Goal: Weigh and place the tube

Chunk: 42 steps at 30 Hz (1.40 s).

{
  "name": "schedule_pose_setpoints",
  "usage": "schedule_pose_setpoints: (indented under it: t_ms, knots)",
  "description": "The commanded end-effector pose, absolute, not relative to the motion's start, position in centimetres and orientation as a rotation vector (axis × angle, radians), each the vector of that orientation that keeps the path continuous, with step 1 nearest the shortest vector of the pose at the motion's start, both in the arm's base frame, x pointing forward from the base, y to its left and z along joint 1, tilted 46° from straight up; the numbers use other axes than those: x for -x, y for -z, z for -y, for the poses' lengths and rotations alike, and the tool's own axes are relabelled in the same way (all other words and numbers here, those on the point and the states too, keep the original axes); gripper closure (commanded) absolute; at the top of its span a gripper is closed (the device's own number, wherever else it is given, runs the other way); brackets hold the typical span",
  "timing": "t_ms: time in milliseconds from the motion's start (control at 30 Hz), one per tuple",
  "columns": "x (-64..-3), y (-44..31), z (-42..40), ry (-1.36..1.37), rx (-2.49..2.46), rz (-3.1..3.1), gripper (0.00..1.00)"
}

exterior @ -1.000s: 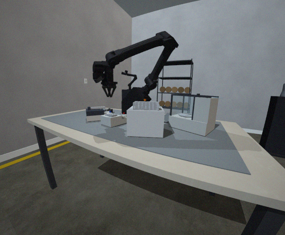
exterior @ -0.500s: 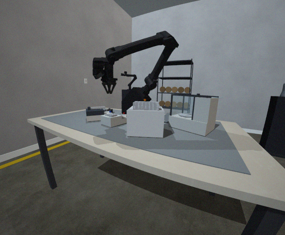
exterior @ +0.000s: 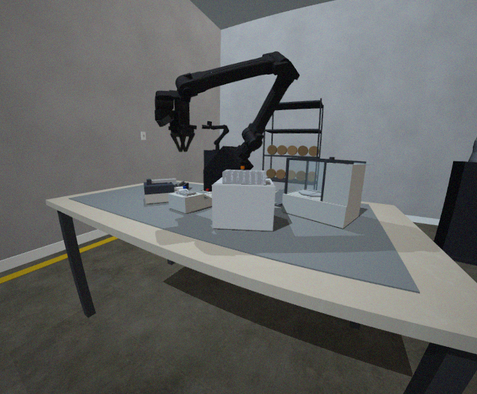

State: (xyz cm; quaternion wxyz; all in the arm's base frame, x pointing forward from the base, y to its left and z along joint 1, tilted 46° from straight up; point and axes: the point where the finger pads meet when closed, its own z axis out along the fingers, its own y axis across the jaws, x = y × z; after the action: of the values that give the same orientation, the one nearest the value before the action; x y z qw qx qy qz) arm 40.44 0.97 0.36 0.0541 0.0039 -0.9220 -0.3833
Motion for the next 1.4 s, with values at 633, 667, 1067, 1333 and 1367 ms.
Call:
schedule_pose_setpoints:
  t_ms: [633, 667, 1067, 1333, 1367]
  knots:
    - [-42.7, -4.0, 3.2, 1.170, -0.020, 2.862, 0.70]
    - [-42.7, -4.2, 3.3, 1.168, -0.022, 2.864, 0.70]
    - [-42.8, -5.2, 4.3, 1.168, -0.023, 2.867, 0.70]
    - [-42.8, -5.2, 4.3, 1.168, -0.023, 2.867, 0.70]
    - [-42.8, -5.2, 4.3, 1.168, -0.023, 2.867, 0.70]
